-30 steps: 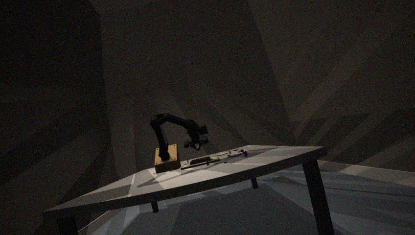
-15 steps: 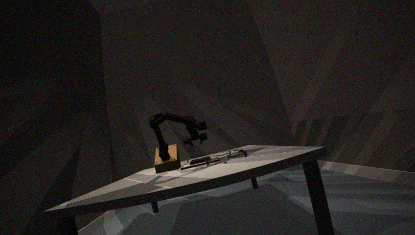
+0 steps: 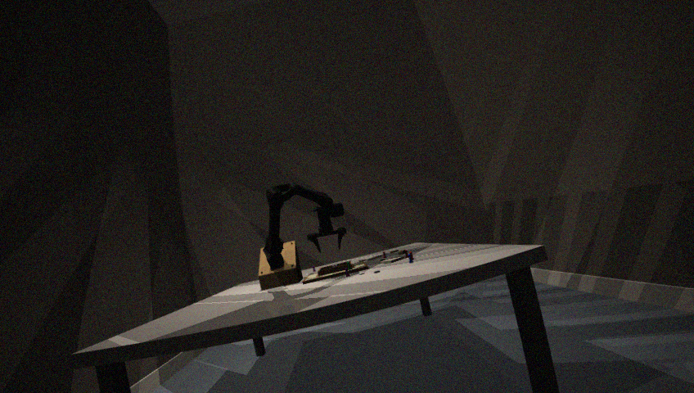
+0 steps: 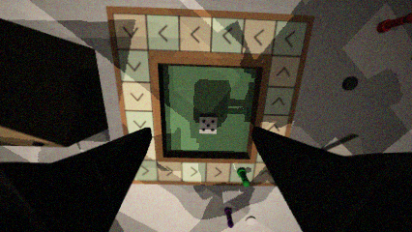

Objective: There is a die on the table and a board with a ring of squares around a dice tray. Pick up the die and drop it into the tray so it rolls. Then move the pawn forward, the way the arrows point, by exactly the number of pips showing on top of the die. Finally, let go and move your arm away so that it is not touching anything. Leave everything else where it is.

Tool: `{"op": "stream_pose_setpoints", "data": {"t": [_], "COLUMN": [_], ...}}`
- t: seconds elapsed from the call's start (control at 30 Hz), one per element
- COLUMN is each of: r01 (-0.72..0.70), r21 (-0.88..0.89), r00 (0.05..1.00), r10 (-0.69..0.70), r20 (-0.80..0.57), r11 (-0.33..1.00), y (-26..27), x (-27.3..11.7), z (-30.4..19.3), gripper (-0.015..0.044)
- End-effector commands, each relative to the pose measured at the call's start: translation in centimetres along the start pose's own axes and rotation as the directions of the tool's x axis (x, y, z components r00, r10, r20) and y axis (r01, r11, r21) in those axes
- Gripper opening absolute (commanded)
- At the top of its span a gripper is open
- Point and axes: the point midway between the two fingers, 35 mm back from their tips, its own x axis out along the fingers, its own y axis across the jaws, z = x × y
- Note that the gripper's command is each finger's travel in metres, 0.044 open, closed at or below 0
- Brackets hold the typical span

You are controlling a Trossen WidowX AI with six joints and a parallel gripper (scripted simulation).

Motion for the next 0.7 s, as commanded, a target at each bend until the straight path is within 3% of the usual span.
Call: {"op": "stream_pose_setpoints", "data": {"t": [0.0,0.03,0.13,0.27,0.37,0.47,0.6,0.67], "r01": [0.053,0.011,0.017,0.055,0.082,0.103,0.117,0.117], "r21": [0.005,-0.005,0.072,0.508,0.782,0.951,0.979,0.962], "r00": [0.990,0.999,0.999,0.998,0.997,0.994,0.990,0.989], "r10": [-0.052,-0.011,-0.014,-0.033,-0.045,-0.052,-0.055,-0.055], "r20": [-0.128,-0.035,-0.037,-0.051,-0.069,-0.092,-0.128,-0.134], "r11": [0.999,1.000,0.997,0.860,0.618,0.293,-0.169,-0.245], "y": [-0.5,0.0,-0.4,-2.5,-3.9,-5.2,-6.5,-6.7], "x": [0.0,0.1,0.1,0.3,0.4,0.7,1.0,1.1], "z": [0.1,0.2,-0.2,-2.7,-5.0,-7.5,-10.8,-11.4], "gripper": [0.0440,0.0440,0.0387,0.0282,0.0204,0.0200,0.0200,0.0200]}}
